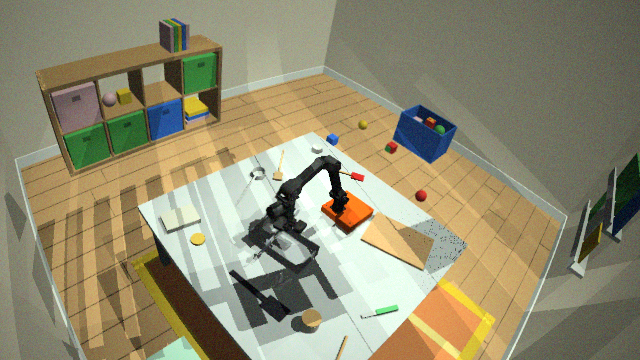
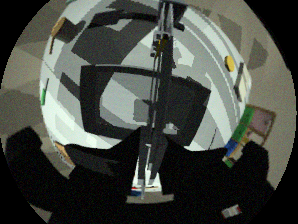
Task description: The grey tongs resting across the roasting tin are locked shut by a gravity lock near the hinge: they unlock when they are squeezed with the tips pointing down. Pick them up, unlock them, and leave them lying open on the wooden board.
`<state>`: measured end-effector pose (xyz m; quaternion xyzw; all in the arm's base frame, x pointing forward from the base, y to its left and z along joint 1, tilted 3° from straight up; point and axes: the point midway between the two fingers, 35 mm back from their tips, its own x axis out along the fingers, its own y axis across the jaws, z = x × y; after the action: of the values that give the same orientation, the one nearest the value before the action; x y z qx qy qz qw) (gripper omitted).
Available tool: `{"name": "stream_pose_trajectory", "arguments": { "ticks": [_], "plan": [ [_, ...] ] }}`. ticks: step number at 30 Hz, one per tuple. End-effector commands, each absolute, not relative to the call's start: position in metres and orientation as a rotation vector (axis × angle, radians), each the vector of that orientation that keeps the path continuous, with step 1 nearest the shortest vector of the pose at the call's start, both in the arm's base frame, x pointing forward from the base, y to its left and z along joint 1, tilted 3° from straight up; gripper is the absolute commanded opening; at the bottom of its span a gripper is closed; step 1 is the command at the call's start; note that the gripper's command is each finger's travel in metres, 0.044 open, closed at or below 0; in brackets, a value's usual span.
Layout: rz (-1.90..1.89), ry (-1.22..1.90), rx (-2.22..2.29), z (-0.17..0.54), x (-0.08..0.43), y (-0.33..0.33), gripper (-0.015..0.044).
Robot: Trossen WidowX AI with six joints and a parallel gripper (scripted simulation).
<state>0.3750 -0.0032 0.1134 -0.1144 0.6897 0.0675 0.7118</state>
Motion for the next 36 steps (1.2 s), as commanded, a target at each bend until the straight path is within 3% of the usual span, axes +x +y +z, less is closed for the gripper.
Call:
{"name": "stream_pose_trajectory", "arguments": {
  "ticks": [1,36],
  "plan": [
    [0.164,1.527,-0.263,0.113,0.375,0.006,-0.015],
    [0.548,1.467,-0.596,0.103,0.309,0.213,-0.015]
  ]
}}
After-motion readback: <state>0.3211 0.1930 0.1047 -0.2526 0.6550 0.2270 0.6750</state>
